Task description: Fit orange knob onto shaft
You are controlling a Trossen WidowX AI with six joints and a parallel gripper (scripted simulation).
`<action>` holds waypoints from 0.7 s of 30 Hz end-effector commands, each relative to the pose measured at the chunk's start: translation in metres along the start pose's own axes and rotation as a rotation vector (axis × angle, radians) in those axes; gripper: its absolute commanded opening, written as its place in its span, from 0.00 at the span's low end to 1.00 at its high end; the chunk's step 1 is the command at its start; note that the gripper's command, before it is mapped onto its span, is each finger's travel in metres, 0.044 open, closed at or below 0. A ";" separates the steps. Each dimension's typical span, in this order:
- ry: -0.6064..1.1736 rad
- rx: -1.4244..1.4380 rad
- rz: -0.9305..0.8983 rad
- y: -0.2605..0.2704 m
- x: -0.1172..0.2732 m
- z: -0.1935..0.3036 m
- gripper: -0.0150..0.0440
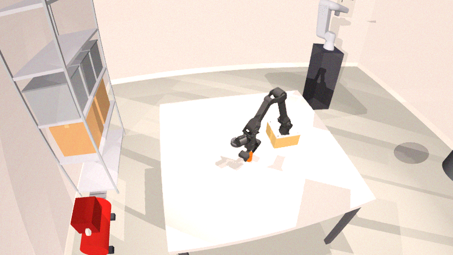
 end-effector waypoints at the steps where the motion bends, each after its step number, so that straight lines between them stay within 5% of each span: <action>1: -0.003 -0.003 0.001 -0.001 -0.005 0.000 1.00; 8: -0.003 -0.003 0.002 -0.002 -0.014 0.000 1.00; 17: -0.003 -0.003 0.002 -0.002 -0.014 0.000 0.60; 21: -0.003 -0.003 0.002 -0.002 -0.014 0.000 0.55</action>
Point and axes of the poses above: the point midway between the two fingers, 35 mm back from their tips, its own x axis back along the fingers, its own y axis across the jaws, z = x × y, the point moved 6 cm from there along x, back along the fingers, and after that the axes turned 7 degrees about x, right-handed, at the moved point
